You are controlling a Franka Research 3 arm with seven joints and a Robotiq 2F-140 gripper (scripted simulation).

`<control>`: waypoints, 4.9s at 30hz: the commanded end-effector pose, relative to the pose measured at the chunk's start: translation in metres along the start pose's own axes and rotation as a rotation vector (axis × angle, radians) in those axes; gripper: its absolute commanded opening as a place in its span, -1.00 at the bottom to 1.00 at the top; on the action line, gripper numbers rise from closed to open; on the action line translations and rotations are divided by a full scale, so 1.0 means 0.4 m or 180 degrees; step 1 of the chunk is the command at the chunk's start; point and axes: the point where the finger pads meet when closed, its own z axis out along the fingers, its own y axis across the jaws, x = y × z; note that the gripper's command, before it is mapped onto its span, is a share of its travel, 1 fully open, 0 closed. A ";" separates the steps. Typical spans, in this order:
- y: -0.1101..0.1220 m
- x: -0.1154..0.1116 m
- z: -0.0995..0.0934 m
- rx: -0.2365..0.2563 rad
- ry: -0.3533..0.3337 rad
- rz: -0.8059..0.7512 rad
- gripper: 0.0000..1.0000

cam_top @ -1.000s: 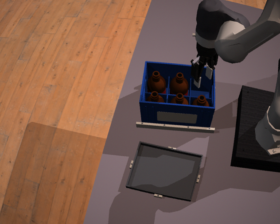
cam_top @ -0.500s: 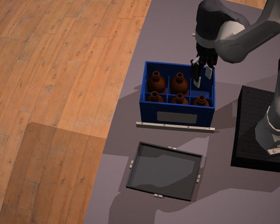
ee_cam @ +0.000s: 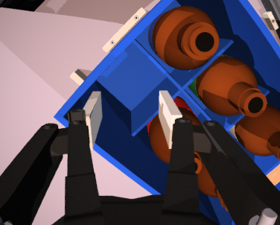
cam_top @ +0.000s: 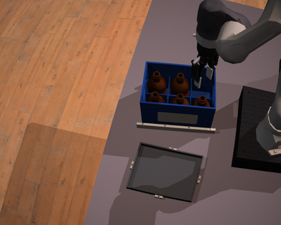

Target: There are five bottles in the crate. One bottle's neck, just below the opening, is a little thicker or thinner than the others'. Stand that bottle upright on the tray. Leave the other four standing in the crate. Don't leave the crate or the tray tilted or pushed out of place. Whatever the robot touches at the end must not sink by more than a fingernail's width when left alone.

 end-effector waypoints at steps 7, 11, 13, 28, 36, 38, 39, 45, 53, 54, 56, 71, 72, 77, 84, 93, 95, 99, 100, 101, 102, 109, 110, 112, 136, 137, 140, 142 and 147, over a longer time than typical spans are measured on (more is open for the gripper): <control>-0.001 0.002 0.003 -0.0001 0.0005 -0.0015 -0.12; -0.001 0.002 0.003 -0.0001 0.0005 -0.0015 -0.12; -0.001 0.002 0.003 -0.0001 0.0005 -0.0015 -0.80; -0.001 0.002 0.003 -0.0001 0.0005 -0.0015 -0.80; -0.001 0.002 0.003 -0.0001 0.0005 -0.0015 -0.80; -0.001 0.002 0.003 -0.0001 0.0005 -0.0015 -0.80; -0.001 0.002 0.003 -0.0001 0.0005 -0.0015 -0.80; -0.001 0.002 0.003 -0.0001 0.0005 -0.0015 -0.80; -0.001 0.002 0.003 -0.0001 0.0005 -0.0015 -0.80; -0.001 0.002 0.003 -0.0001 0.0005 -0.0015 -0.80; -0.001 0.002 0.003 -0.0001 0.0005 -0.0015 -0.80; -0.001 0.002 0.003 -0.0001 0.0005 -0.0015 -0.80; -0.001 0.002 0.003 -0.0001 0.0005 -0.0015 -0.80; -0.001 0.002 0.003 -0.0001 0.0005 -0.0015 -0.80; -0.001 0.002 0.003 -0.0001 0.0005 -0.0015 -0.12; -0.001 0.002 0.003 -0.0001 0.0005 -0.0015 -0.12; -0.001 0.002 0.003 -0.0001 0.0005 -0.0015 -0.12; -0.001 0.002 0.003 -0.0001 0.0005 -0.0015 -0.12; -0.001 0.002 0.003 -0.0001 0.0005 -0.0015 -0.12; -0.001 0.002 0.003 -0.0001 0.0005 -0.0015 -0.12; -0.001 0.002 0.003 -0.0001 0.0005 -0.0015 -0.12; -0.001 0.002 0.003 -0.0001 0.0005 -0.0015 -0.12; -0.001 0.002 0.003 -0.0001 0.0005 -0.0015 -0.12; -0.001 0.002 0.003 -0.0001 0.0005 -0.0015 -0.12; -0.001 0.002 -0.076 -0.0001 0.0005 -0.0015 -0.12; -0.001 0.002 -0.084 -0.0001 0.0005 -0.0015 -0.12; -0.001 0.002 -0.111 -0.0001 0.0005 -0.0015 -0.12; -0.001 0.002 -0.129 -0.0001 0.0005 -0.0015 -0.12; -0.001 0.002 -0.155 -0.0001 0.0005 -0.0015 -0.12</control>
